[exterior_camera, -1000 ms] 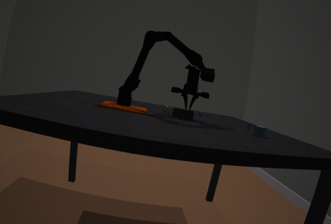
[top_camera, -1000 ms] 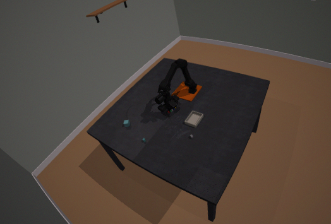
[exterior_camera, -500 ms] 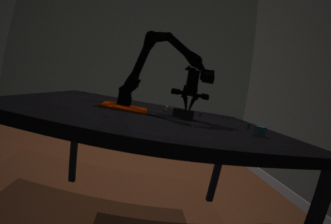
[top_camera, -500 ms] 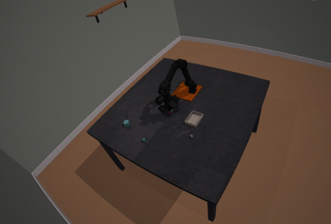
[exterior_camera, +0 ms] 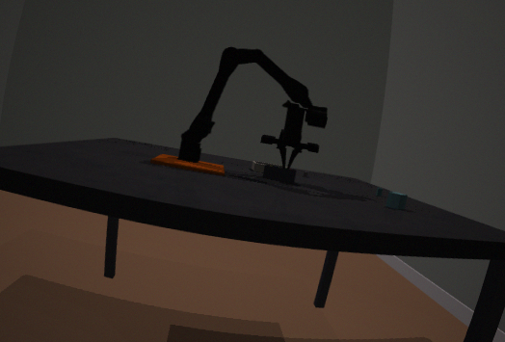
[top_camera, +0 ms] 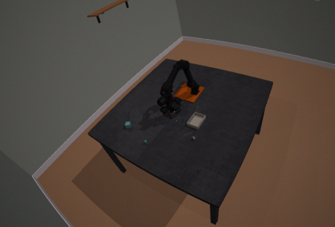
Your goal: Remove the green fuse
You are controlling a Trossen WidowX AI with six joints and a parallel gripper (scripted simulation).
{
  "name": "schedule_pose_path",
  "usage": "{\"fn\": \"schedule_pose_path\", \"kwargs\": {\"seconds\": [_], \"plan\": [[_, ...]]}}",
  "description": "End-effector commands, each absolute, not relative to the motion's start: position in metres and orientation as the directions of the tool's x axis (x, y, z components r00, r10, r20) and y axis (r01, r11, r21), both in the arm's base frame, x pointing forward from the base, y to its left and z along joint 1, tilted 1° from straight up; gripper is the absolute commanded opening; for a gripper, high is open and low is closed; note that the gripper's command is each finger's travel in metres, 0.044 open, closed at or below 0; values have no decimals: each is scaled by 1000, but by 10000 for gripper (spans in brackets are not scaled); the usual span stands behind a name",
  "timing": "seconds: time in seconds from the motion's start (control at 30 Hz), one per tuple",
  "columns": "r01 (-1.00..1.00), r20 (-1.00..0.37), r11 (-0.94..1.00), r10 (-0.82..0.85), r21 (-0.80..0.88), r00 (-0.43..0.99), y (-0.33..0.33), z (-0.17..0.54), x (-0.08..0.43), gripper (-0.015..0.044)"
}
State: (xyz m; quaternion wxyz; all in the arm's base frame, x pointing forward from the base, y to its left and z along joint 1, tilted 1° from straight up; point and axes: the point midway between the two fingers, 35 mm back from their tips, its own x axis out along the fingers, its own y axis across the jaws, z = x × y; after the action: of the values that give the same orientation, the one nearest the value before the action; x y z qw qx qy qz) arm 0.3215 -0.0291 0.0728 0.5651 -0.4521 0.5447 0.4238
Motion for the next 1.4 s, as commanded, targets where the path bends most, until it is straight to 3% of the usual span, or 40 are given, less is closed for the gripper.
{"fn": "schedule_pose_path", "kwargs": {"seconds": [0.0,1.37], "plan": [[-971,-999,232,-13,-50,48,-29,75,322,0],[-971,-999,232,-12,-50,48,-29,95,321,0]]}}
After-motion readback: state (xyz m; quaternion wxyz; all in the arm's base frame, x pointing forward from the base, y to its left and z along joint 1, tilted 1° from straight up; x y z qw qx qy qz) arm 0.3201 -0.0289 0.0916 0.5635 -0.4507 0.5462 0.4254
